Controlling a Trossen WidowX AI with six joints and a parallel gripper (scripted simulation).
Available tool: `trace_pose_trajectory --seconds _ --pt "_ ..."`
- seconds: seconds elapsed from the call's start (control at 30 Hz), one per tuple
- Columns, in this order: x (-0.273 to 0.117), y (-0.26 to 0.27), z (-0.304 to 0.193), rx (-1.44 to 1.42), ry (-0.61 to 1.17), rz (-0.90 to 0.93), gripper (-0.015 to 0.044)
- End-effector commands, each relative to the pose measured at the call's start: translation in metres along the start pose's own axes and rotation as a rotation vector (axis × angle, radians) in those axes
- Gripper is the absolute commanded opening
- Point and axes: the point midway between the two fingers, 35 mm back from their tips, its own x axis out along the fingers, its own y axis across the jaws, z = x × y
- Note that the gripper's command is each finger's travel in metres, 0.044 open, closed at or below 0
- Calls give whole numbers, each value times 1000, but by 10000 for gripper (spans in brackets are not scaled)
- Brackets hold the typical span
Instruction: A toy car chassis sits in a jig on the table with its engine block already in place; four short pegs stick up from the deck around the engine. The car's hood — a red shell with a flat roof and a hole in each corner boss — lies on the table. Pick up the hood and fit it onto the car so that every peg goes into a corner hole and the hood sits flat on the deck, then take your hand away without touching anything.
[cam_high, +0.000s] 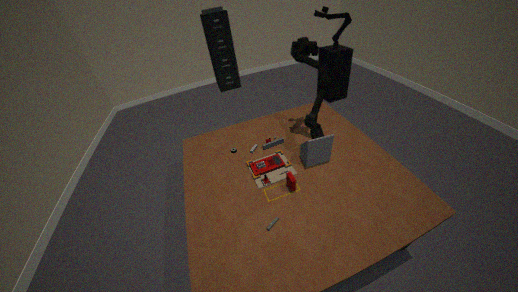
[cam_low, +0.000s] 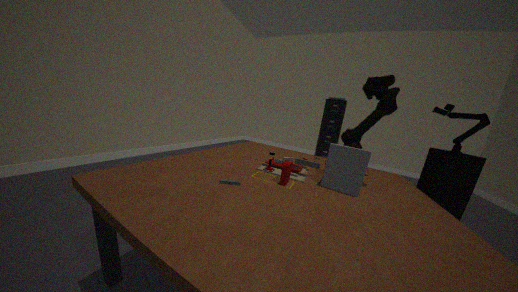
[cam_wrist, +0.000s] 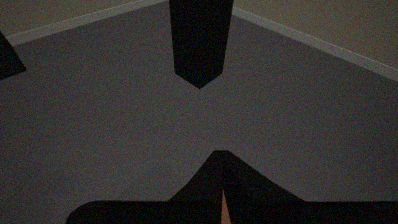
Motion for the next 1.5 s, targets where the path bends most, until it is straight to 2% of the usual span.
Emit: trace_pose_trajectory --seconds 0.0,0.3,0.6,1.07,1.3,1.47 --pt "0 2 0 0 -1 2 0" --pt "-7 97 -29 26 -24 151 0" --pt "-44 201 -77 12 -39 388 0" --pt "-140 307 -161 39 6 758 0" --pt "-196 339 -212 48 105 912 0" --pt "-250 351 -258 -83 147 1061 0"
